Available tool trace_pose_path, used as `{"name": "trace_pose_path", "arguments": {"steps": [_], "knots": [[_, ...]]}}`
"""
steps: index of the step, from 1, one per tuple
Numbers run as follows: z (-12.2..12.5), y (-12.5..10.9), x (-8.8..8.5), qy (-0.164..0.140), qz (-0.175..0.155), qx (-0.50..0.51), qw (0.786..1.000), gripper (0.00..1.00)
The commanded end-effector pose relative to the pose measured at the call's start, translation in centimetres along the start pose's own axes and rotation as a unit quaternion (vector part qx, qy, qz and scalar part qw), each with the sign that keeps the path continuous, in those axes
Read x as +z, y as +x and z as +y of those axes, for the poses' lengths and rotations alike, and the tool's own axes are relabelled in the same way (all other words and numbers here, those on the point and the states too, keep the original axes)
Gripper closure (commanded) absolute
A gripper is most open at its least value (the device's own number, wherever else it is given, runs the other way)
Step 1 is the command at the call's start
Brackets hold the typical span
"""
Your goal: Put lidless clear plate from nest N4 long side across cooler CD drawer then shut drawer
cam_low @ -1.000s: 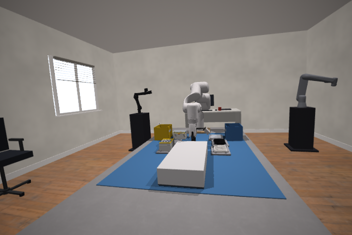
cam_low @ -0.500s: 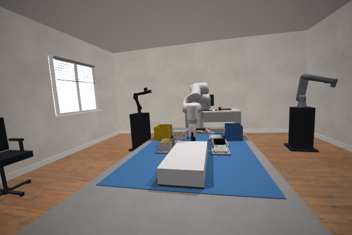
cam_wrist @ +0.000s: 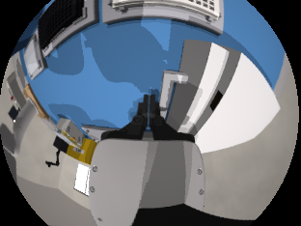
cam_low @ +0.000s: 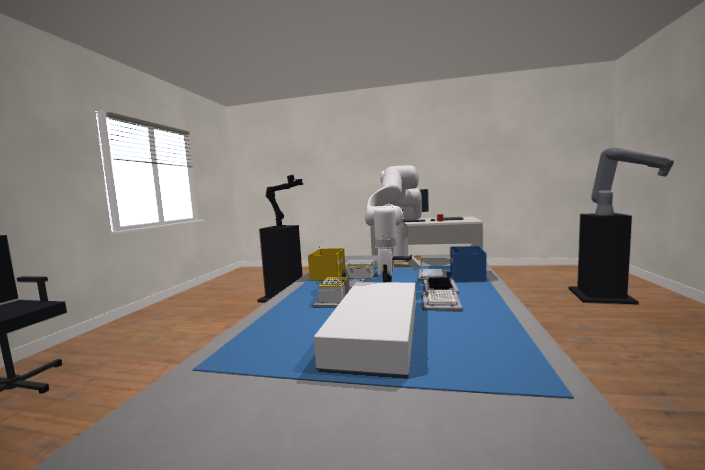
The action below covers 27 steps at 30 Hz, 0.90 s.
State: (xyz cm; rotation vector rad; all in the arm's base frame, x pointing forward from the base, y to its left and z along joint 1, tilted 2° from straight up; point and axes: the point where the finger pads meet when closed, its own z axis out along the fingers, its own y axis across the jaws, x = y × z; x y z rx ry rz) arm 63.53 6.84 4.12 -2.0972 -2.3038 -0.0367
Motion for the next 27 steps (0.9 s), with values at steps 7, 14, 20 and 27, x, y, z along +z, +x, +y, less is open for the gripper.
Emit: {"name": "trace_pose_path", "arguments": {"steps": [7,14,20,27], "knots": [[0.58,0.00,-0.33,-0.011,0.000,0.000,1.000,1.00],[0.58,0.00,-0.33,-0.011,0.000,0.000,1.000,1.00],[0.58,0.00,-0.33,-0.011,0.000,0.000,1.000,1.00],[-0.08,0.00,-0.32,-0.011,0.000,0.000,1.000,1.00]]}}
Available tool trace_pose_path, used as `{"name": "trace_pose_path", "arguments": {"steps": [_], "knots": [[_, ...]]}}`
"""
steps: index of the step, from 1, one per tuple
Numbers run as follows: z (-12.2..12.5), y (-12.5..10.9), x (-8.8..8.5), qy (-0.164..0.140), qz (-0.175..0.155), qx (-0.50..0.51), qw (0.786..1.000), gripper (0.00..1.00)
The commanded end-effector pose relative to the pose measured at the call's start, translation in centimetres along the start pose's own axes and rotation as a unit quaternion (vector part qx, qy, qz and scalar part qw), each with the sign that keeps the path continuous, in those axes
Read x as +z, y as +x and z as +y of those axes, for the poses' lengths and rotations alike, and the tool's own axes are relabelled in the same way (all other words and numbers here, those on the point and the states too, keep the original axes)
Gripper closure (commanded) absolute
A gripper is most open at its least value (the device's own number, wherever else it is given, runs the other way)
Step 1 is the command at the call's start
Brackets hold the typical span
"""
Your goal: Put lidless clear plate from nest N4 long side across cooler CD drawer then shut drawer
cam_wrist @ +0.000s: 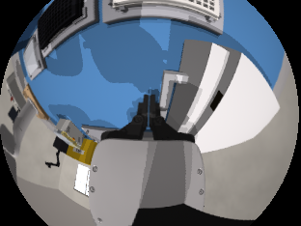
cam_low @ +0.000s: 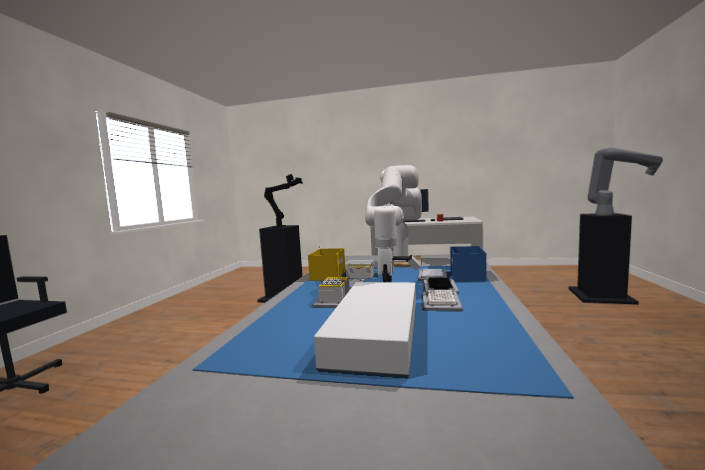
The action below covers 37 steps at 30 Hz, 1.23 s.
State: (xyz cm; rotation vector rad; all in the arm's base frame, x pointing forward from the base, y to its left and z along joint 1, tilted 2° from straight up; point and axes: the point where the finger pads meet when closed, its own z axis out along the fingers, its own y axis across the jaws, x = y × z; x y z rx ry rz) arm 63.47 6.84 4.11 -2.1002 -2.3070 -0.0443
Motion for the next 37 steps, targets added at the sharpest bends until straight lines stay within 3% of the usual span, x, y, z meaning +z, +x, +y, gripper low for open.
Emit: {"name": "trace_pose_path", "arguments": {"steps": [1,37], "knots": [[-0.2,0.0,-0.3,-0.008,0.000,0.000,1.000,1.00],[-5.3,0.0,-0.2,-0.007,0.000,0.000,1.000,1.00]]}}
